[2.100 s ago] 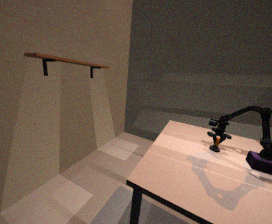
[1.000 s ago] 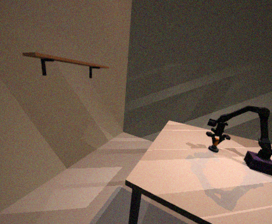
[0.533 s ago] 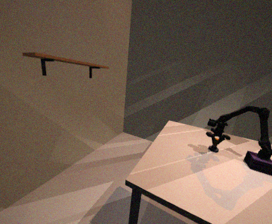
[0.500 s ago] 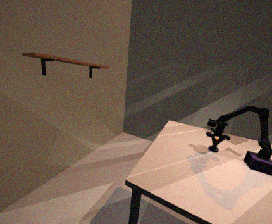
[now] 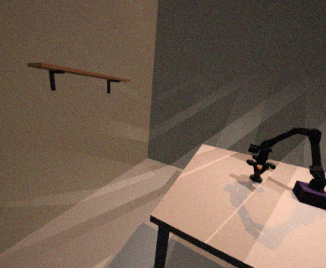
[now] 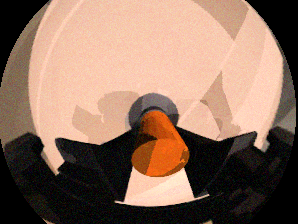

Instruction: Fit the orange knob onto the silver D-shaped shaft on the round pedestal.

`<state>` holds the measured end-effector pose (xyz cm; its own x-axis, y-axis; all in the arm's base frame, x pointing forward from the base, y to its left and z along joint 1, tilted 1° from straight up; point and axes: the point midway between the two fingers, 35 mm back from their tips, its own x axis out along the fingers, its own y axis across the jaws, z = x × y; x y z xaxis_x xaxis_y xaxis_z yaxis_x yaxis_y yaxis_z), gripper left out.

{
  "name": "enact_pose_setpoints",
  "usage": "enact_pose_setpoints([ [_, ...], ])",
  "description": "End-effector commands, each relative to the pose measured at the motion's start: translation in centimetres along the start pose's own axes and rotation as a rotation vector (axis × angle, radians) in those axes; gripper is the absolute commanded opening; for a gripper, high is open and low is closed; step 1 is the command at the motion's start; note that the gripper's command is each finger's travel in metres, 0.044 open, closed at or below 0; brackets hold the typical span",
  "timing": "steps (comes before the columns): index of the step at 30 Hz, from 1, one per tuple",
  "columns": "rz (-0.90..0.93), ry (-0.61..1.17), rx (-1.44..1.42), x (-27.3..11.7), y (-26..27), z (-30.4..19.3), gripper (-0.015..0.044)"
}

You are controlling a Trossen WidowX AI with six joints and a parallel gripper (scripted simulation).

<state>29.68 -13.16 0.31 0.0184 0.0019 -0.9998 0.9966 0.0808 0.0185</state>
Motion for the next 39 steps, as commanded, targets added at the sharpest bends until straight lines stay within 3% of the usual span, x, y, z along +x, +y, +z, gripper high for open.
enact_pose_setpoints([
  [1, 0.001, 0.000, 0.000, -0.1, 0.0, 0.0, 0.0000],
  [6, 0.001, 0.000, 0.000, -0.1, 0.0, 0.0, 0.0000],
  [23, 0.001, 0.000, 0.000, -0.1, 0.0, 0.0, 0.0440],
  [30, 0.001, 0.000, 0.000, -0.4, 0.1, 0.0, 0.0440],
  [35, 0.001, -0.001, 0.000, -8.4, 0.2, 0.1, 0.0440],
  [39, 0.001, -0.001, 0.000, -9.7, 0.0, 0.0, 0.0440],
])
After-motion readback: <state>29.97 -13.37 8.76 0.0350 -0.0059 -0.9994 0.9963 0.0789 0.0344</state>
